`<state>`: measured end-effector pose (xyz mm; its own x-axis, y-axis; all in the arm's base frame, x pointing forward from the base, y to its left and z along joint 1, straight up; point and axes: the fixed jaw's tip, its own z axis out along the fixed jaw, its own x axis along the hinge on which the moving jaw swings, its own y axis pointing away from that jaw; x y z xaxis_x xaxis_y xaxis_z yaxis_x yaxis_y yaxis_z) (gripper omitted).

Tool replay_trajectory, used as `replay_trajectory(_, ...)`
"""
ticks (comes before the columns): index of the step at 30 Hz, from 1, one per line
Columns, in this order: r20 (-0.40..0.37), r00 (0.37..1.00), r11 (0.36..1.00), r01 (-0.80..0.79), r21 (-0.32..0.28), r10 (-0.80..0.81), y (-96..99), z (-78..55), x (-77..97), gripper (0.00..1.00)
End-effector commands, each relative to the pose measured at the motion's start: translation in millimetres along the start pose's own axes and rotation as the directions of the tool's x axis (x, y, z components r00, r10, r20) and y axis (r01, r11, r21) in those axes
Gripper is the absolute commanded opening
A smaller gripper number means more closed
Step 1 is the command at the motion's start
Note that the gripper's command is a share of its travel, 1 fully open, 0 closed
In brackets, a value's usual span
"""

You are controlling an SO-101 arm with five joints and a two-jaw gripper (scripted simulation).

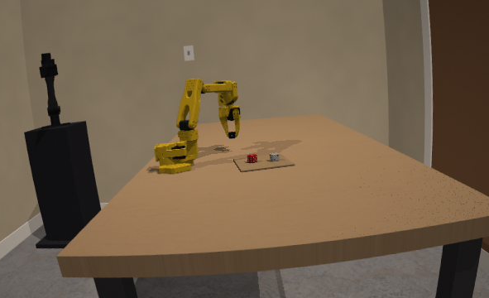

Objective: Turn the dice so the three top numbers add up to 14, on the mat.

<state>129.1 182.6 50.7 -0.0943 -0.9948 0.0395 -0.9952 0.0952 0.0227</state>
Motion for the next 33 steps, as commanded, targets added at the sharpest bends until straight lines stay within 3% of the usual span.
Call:
replay_trajectory(1, 0.069, 0.998, 0.999, -0.013, 0.04, 0.01, -4.7, -15.6, -5.3, 0.0)
replay_trajectory(13, 0.073, 0.977, 0.978, -0.205, 0.032, 0.202, -39.5, -14.2, 22.2, 0.0)
replay_trajectory(16, 0.074, 0.95, 0.952, -0.306, 0.027, 0.304, -55.9, -13.3, 39.6, 0.0)
replay_trajectory(22, 0.075, 0.851, 0.853, -0.522, 0.017, 0.52, -85.4, -10.7, 84.7, 0.0)
replay_trajectory(28, 0.074, 0.715, 0.717, -0.697, 0.007, 0.695, -102.3, -7.8, 131.4, 0.0)
replay_trajectory(30, 0.074, 0.715, 0.717, -0.697, 0.007, 0.695, -102.3, -7.8, 131.4, 0.0)
replay_trajectory(33, 0.073, 0.653, 0.655, -0.756, 0.003, 0.754, -105.9, -6.6, 150.0, 0.0)
